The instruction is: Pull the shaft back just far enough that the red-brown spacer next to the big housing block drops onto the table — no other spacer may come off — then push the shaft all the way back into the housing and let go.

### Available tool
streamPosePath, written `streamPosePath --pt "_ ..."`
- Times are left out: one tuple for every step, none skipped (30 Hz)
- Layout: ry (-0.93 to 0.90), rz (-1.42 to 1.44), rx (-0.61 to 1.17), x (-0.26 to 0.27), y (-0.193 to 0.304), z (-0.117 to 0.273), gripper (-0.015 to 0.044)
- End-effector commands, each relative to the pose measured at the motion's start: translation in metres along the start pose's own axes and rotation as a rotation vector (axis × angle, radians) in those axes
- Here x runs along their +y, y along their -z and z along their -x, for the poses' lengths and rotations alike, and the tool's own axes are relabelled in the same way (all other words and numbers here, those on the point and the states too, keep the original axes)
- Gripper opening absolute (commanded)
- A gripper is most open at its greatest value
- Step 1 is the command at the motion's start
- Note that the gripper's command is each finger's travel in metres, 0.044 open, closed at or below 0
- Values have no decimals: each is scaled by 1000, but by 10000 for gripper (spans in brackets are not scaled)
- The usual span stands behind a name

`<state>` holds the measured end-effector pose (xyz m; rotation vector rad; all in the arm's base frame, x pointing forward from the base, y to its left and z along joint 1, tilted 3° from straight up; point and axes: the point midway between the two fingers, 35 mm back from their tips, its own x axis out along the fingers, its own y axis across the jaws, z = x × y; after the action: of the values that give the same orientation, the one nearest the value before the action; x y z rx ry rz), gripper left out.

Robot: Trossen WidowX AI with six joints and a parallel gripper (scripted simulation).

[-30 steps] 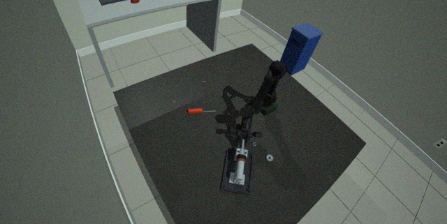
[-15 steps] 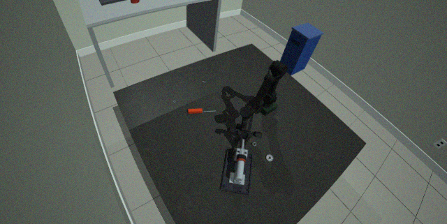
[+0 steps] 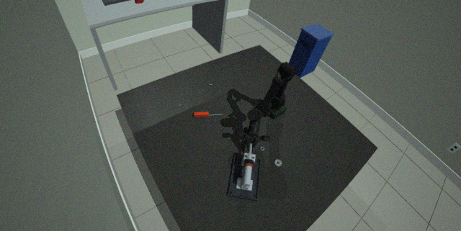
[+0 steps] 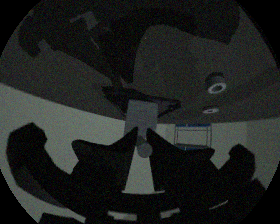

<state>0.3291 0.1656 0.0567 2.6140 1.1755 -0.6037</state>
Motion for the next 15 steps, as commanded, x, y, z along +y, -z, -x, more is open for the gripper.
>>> streamPosePath --pt "2 3 1 0 0 1 0" --pt "2 3 1 0 0 1 0" --pt "2 3 1 0 0 1 0" --pt "2 3 1 0 0 1 0" --pt "2 3 1 0 0 1 0" --pt "2 3 1 0 0 1 0" --pt "2 3 1 0 -1 1 0" --pt "2 3 1 0 -1 1 0" --pt "2 3 1 0 -1 1 0" --pt "2 3 1 0 -1 1 0" --pt "2 3 1 0 -1 2 0" --pt "2 3 1 0 -1 2 0" --pt "2 3 1 0 -1 2 0" --pt "2 3 1 0 -1 2 0" --pt "2 3 1 0 -1 2 0"
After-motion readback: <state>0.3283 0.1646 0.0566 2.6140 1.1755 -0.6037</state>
